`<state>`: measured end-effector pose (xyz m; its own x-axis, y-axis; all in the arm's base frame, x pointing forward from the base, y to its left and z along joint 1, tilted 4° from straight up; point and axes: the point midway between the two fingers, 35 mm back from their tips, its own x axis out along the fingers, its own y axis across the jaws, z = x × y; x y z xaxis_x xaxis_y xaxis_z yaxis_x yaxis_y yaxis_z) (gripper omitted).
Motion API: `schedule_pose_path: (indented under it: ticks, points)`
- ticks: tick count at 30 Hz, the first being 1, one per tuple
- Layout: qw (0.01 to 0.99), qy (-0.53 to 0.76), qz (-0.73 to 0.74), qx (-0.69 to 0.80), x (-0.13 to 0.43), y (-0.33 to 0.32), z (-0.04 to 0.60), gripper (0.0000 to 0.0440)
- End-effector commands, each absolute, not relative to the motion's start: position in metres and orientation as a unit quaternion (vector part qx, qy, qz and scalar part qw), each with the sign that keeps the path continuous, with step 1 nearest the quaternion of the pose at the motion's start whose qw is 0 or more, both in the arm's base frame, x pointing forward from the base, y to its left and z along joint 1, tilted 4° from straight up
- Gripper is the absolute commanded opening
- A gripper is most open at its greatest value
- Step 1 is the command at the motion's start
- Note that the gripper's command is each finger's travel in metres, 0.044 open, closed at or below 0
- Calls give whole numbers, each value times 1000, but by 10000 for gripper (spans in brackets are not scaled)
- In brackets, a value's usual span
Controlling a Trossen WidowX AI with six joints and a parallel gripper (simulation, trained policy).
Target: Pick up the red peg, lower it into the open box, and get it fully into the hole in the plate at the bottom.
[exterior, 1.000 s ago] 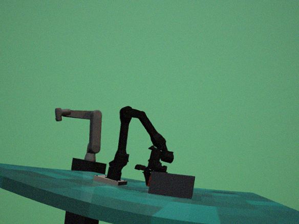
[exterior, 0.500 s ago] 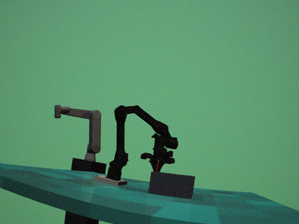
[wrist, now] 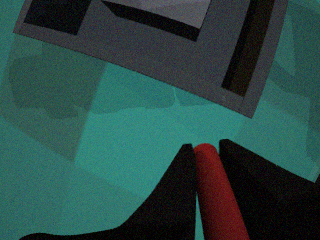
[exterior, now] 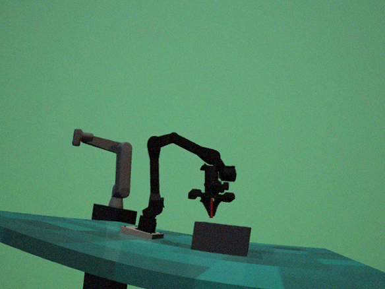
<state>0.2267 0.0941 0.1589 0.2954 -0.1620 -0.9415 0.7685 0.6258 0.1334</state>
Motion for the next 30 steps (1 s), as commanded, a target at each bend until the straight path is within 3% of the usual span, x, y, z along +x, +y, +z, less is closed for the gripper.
schedule_pose_path:
  ticks: [1,30]
  points:
    - [749,491,-324,307,239,85,162,0]
    - [753,485,-340,287,320,-2,130,4]
